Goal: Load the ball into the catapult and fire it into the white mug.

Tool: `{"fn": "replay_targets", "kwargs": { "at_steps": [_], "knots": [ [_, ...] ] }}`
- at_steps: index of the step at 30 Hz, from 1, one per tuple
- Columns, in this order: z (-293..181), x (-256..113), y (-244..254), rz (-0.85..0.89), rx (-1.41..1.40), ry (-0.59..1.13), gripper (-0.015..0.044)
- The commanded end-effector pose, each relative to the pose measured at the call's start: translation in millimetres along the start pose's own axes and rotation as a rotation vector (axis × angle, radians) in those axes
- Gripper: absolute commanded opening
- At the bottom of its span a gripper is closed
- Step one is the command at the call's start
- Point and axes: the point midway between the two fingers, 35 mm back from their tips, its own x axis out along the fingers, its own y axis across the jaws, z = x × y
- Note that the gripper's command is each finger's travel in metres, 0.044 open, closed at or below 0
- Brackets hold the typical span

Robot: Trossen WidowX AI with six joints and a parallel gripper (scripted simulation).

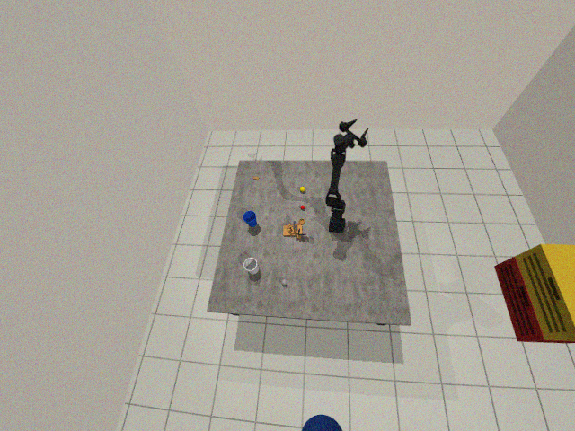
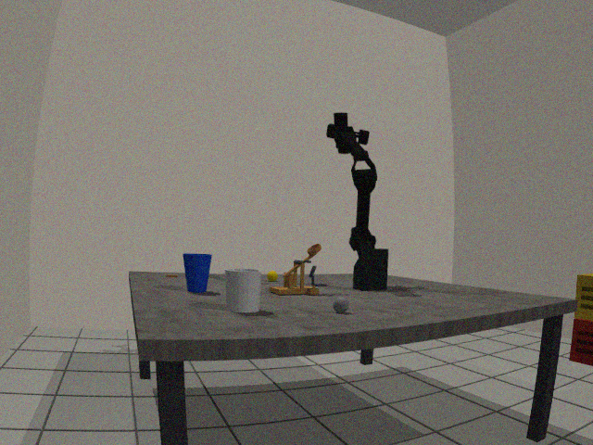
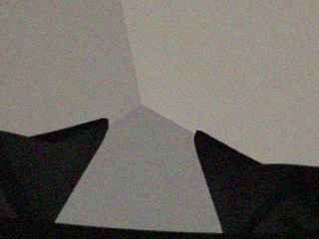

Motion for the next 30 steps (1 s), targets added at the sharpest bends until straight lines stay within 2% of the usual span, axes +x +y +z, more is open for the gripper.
{"fn": "replay_targets", "kwargs": {
  "at_steps": [1,2,16,30],
  "knots": [
    [1,0,0,-0.001,0.002,-0.002,0.0426],
    [3,2,0,-0.002,0.006,-0.009,0.0440],
    [97,46,-19,-0.102,0.240,-0.299,0.0440],
    [181,58,-45,-0.102,0.516,-0.570,0.0440]
  ]
}}
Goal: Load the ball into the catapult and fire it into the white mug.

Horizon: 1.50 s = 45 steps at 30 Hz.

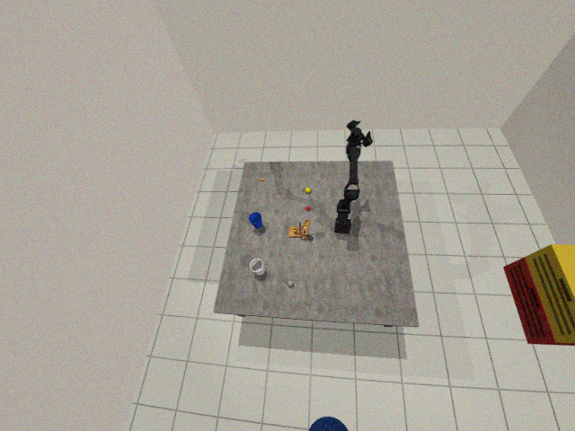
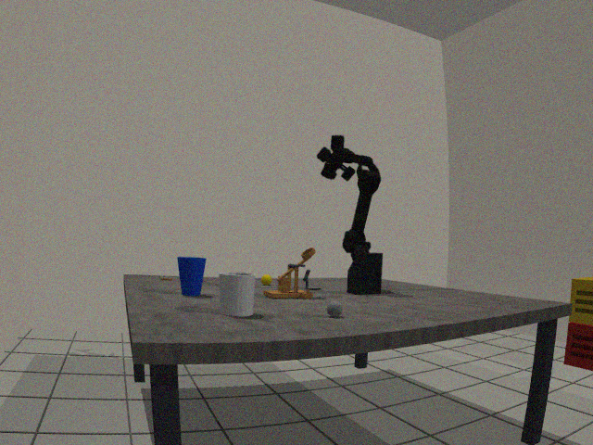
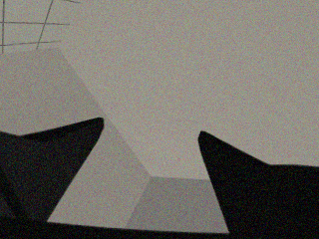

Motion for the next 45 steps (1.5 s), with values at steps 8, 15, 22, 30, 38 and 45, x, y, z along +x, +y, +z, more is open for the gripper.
{"fn": "replay_targets", "kwargs": {
  "at_steps": [8,15,22,30,38,45],
  "knots": [
    [90,39,12,0.066,0.238,-0.277,0.0440],
    [153,47,11,0.124,0.380,-0.462,0.0440],
    [218,41,5,0.201,0.508,-0.644,0.0440],
    [294,16,-6,0.334,0.645,-0.835,0.0440],
    [368,-36,-24,0.488,0.723,-1.049,0.0440],
    [409,-84,-35,0.589,0.727,-1.181,0.0440]
  ]
}}
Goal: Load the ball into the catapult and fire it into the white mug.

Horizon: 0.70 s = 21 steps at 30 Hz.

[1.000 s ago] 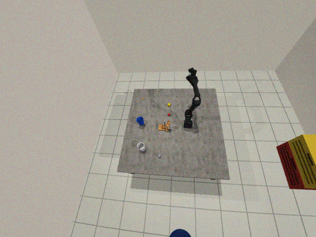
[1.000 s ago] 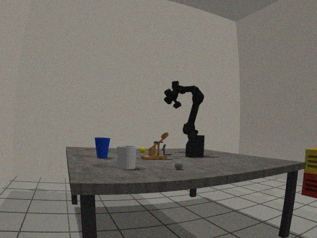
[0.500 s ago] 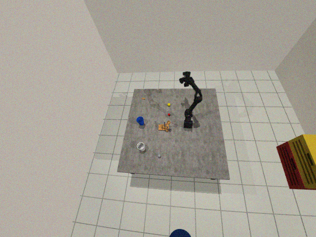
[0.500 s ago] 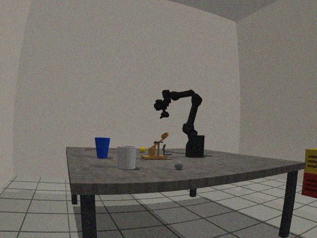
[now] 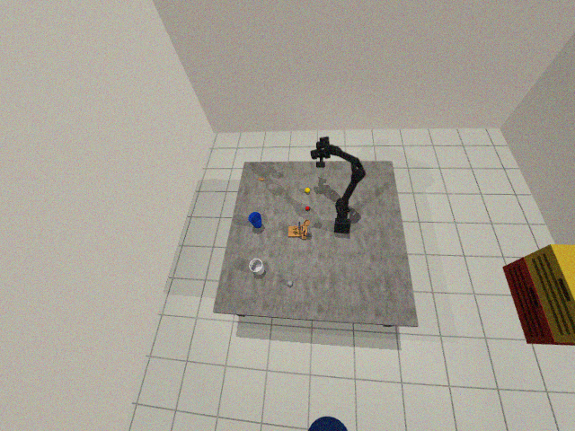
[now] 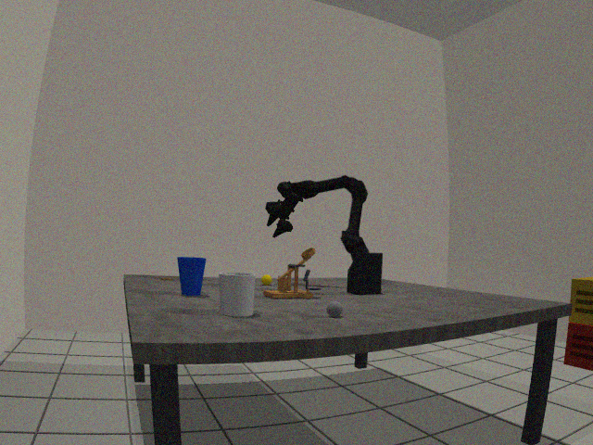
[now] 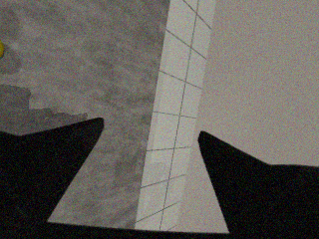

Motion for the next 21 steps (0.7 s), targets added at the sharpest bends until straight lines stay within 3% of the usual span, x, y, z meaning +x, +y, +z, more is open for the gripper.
{"fn": "replay_targets", "kwargs": {
  "at_steps": [1,10,21],
  "knots": [
    [23,10,22,0.070,0.027,-0.038,0.0440],
    [100,25,102,0.308,0.043,-0.123,0.0440],
    [173,6,202,0.556,0.076,-0.115,0.0440]
  ]
}}
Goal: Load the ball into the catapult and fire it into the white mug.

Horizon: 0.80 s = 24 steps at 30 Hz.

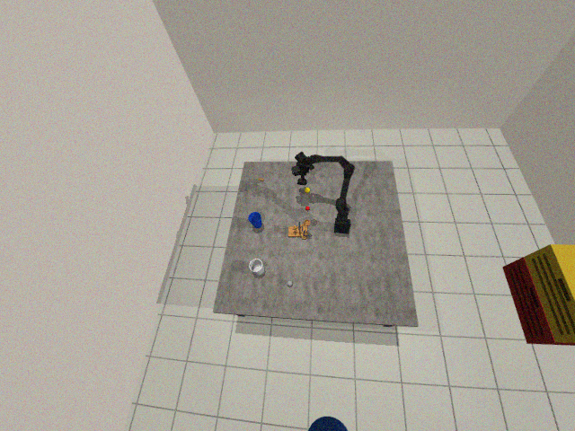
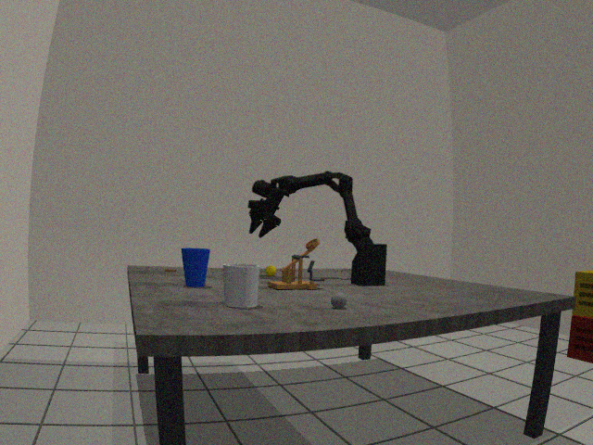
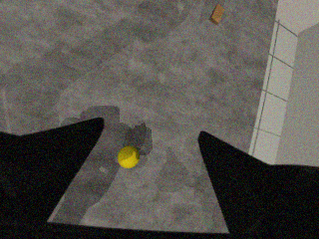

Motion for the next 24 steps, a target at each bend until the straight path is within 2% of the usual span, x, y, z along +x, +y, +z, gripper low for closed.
{"fn": "replay_targets", "kwargs": {
  "at_steps": [1,7,12,18,24],
  "knots": [
    [28,15,56,0.117,0.026,0.032,0.0440],
    [60,21,148,0.247,0.076,0.127,0.0440],
    [70,15,223,0.288,0.097,0.234,0.0440],
    [64,-1,304,0.259,0.097,0.354,0.0440],
    [43,-18,365,0.151,0.111,0.437,0.0440]
  ]
}}
